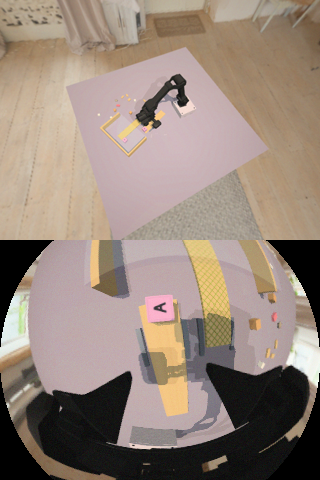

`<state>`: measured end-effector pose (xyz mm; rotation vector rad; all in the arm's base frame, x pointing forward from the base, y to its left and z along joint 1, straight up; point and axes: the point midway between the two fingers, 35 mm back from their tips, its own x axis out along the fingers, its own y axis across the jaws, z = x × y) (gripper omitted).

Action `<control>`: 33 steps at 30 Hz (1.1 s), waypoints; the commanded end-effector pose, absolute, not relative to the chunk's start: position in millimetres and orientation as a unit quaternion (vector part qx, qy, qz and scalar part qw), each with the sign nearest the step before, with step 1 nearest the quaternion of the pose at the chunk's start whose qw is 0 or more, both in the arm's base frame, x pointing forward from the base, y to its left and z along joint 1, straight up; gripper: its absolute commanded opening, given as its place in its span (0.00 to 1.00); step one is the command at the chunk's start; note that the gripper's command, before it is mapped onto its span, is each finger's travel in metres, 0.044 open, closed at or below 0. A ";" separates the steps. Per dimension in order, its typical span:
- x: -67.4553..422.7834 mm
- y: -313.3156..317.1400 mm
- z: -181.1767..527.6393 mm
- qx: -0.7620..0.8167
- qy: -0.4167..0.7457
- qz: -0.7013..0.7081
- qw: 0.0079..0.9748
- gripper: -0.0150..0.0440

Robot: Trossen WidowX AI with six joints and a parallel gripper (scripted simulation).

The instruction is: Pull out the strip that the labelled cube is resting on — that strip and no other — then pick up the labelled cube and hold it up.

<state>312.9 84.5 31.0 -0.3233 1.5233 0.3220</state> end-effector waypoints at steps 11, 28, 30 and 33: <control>353.3 104.9 41.1 -0.143 0.681 0.143 0.704 1.00; 374.8 115.5 37.1 -0.143 0.680 0.143 0.705 0.68; 375.1 115.6 33.8 -0.143 0.680 0.143 0.705 0.68; 375.4 115.7 28.9 -0.143 0.680 0.143 0.705 0.68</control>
